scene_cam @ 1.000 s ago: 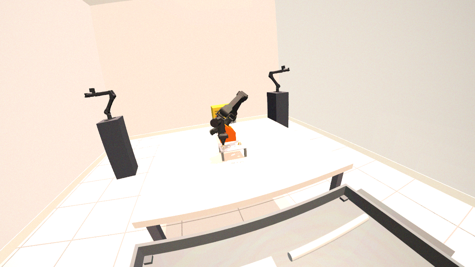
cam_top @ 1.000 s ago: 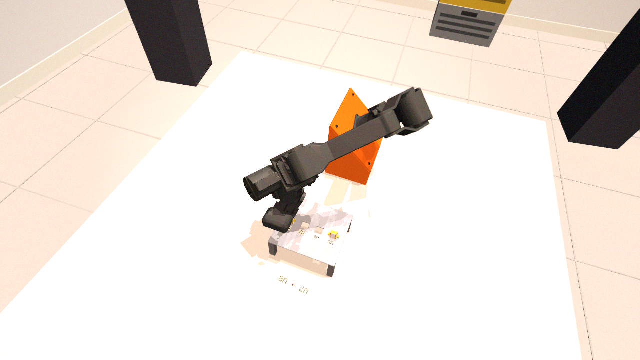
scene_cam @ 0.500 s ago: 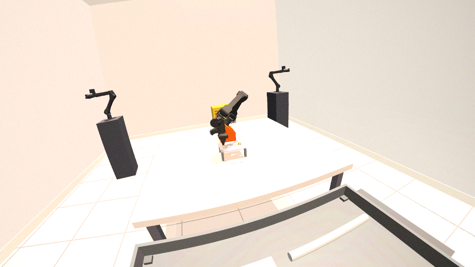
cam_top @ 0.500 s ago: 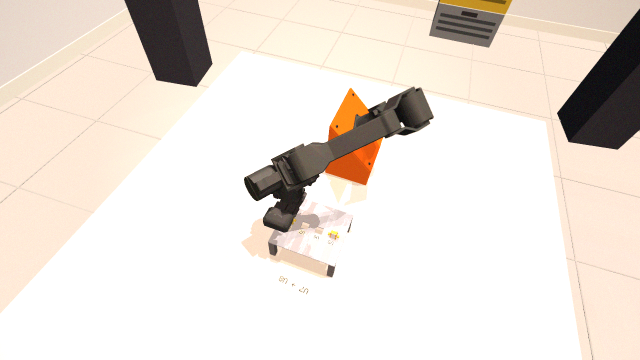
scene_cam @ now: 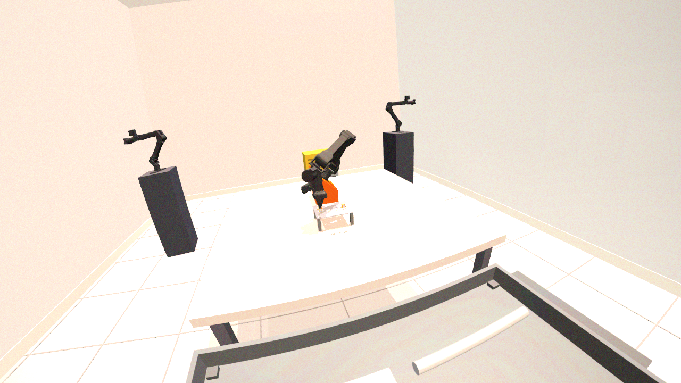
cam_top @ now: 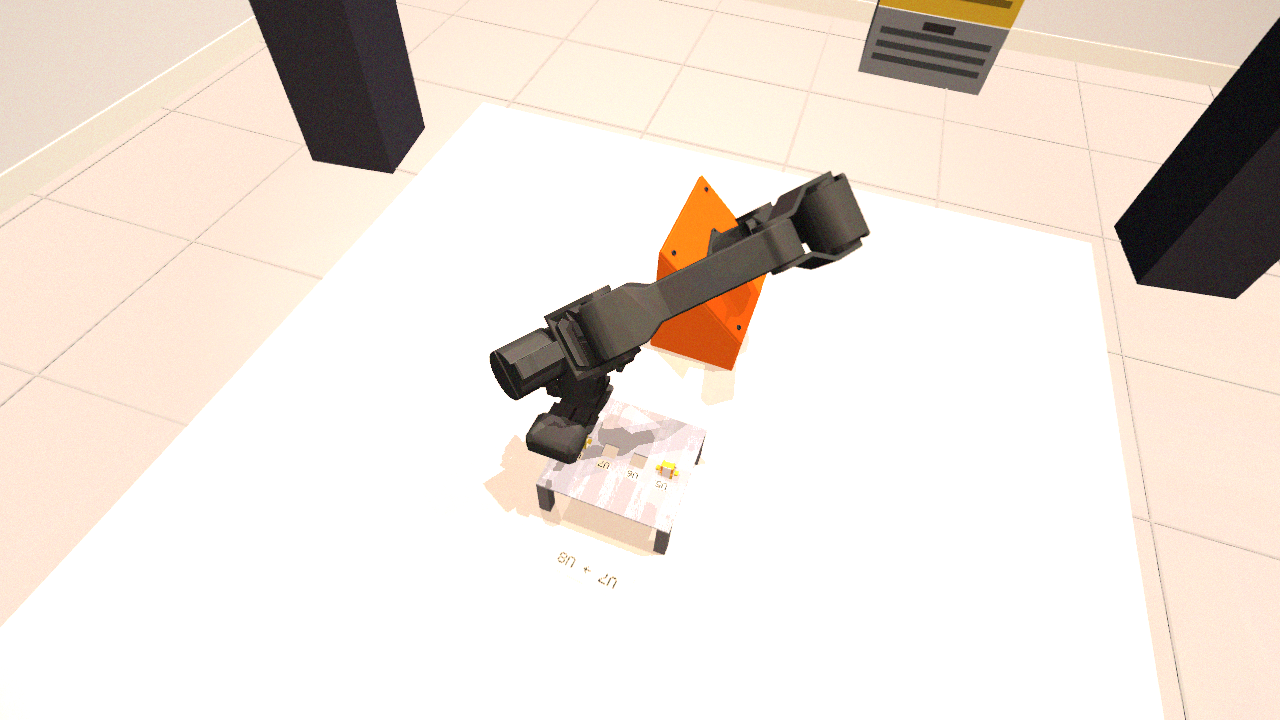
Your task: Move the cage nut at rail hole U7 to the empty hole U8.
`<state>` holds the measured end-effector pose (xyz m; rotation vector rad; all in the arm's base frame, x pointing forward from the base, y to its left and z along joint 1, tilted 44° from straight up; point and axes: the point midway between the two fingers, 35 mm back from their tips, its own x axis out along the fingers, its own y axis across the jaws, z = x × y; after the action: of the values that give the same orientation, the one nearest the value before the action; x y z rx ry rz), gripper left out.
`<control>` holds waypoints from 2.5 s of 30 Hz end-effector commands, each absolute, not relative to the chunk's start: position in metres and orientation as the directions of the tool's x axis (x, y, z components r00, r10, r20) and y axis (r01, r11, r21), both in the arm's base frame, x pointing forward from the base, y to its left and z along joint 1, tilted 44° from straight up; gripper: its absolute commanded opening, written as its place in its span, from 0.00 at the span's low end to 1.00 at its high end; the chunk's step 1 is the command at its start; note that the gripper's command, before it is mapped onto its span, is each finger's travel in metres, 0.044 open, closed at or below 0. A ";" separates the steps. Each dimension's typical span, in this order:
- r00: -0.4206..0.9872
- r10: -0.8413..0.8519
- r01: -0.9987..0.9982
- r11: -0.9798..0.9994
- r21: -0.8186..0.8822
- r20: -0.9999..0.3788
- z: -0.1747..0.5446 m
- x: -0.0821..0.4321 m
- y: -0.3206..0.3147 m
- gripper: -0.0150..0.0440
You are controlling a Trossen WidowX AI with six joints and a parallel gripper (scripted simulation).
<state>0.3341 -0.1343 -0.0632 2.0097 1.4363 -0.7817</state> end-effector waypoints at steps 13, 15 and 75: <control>0.288 0.634 0.946 -0.306 0.108 -0.718 -0.065 0.331 -0.132 0.30; 0.291 0.633 0.945 -0.308 0.111 -0.717 -0.065 0.331 -0.131 0.30; 0.342 0.616 0.928 -0.342 0.149 -0.710 -0.066 0.328 -0.130 0.30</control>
<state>0.3301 -0.1312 -0.0654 2.0550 1.3469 -0.7478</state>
